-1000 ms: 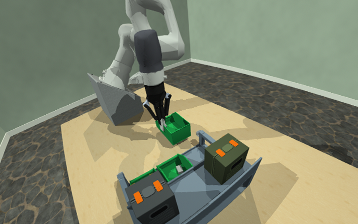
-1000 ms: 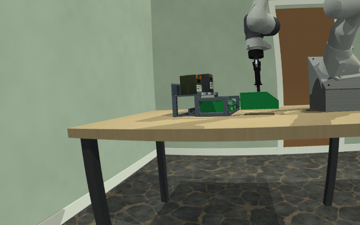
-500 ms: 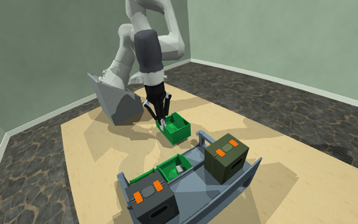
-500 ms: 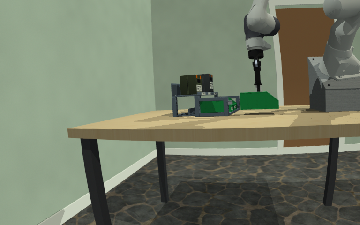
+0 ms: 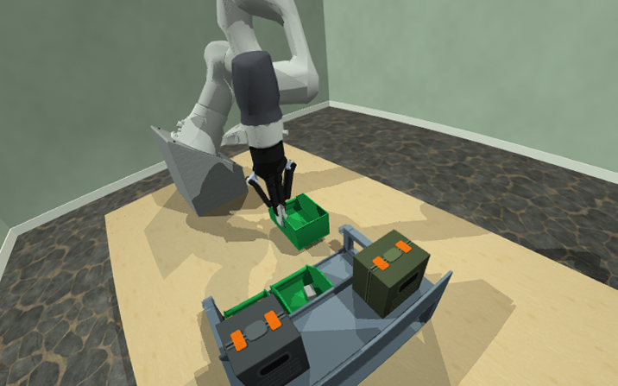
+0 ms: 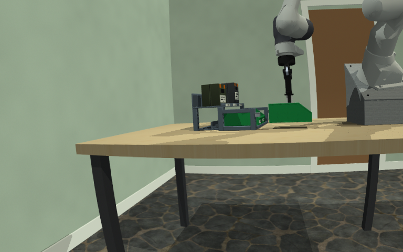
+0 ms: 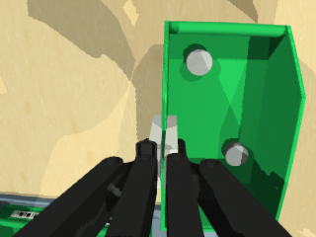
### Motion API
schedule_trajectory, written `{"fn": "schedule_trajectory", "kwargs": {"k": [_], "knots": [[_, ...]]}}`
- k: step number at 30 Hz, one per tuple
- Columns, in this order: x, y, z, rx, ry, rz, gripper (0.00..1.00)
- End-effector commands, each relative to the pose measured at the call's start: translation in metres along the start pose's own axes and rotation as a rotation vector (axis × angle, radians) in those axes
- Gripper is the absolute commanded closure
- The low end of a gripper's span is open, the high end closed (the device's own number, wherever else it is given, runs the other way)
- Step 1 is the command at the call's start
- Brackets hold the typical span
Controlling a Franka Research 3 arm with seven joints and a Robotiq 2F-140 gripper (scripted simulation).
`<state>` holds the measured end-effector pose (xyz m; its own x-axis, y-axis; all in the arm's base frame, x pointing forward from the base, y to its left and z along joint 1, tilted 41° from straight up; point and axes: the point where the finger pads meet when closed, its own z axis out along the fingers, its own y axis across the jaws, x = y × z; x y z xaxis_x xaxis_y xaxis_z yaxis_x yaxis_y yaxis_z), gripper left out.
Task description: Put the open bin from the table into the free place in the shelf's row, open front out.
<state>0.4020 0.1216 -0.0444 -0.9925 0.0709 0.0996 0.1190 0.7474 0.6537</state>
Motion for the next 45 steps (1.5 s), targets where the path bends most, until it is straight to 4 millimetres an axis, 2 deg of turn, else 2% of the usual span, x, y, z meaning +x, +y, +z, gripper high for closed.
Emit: {"fn": "schedule_trajectory", "kwargs": {"k": [1,8,19,26,45], "knots": [[-0.001,0.0,-0.001,0.004,-0.003,0.005,1.0],[-0.006,0.0,0.0,0.004,-0.003,0.005,1.0],[-0.031,-0.001,0.0,0.004,-0.003,0.005,1.0],[-0.04,-0.001,0.0,0.004,-0.003,0.005,1.0],[-0.042,-0.001,0.0,0.004,-0.003,0.005,1.0]]}}
